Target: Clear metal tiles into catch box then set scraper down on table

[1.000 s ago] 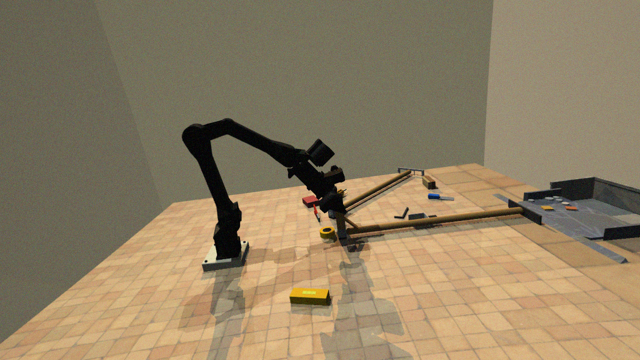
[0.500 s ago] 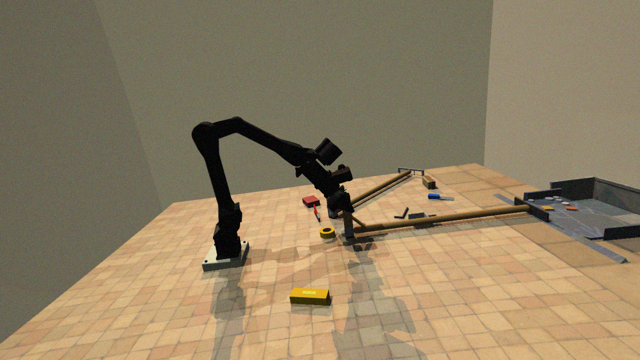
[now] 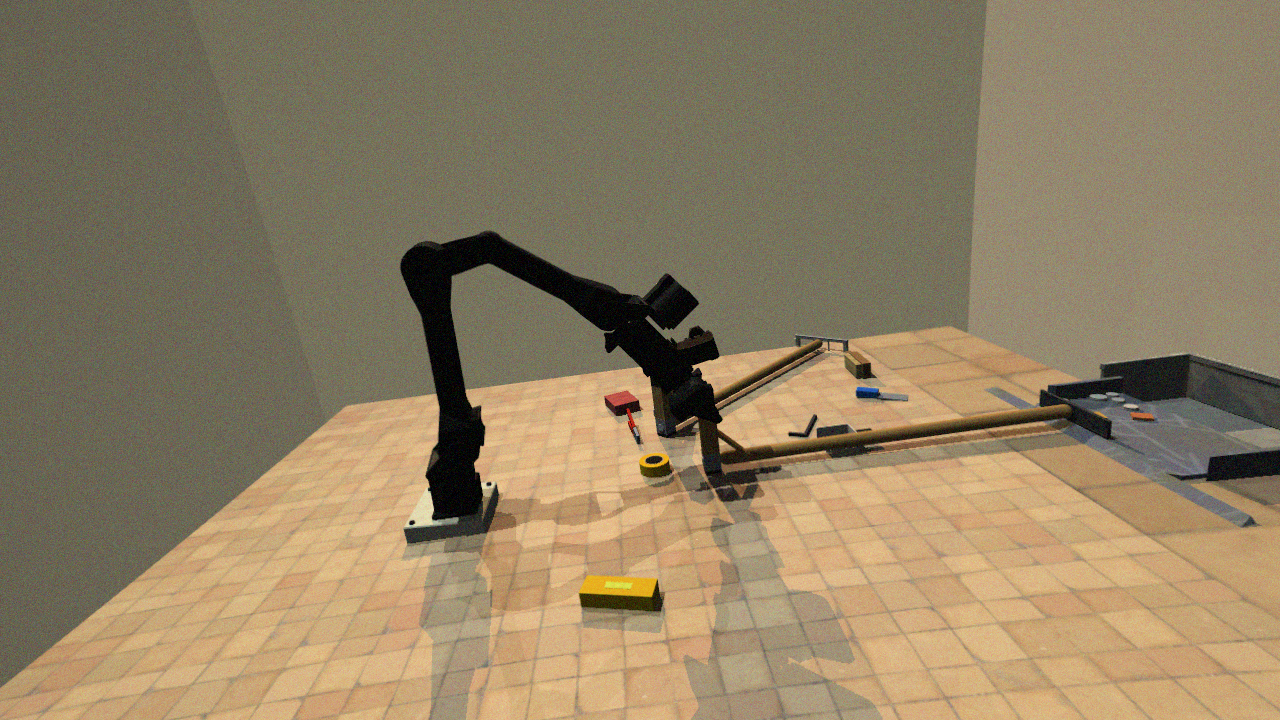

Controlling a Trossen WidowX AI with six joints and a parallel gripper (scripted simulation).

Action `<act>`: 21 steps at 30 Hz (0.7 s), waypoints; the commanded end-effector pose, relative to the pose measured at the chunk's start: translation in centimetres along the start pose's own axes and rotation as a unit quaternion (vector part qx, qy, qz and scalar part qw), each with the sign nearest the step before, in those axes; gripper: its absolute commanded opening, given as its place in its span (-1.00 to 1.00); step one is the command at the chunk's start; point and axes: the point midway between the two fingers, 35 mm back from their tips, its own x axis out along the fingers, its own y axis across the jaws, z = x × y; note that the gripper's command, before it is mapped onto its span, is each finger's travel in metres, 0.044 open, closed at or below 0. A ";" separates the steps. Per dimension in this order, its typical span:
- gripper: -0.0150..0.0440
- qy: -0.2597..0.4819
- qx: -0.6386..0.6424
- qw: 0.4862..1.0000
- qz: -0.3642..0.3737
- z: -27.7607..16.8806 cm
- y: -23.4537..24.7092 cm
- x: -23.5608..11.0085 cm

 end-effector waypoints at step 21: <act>-0.49 -0.009 -0.001 1.000 0.003 3.6 0.5 2.0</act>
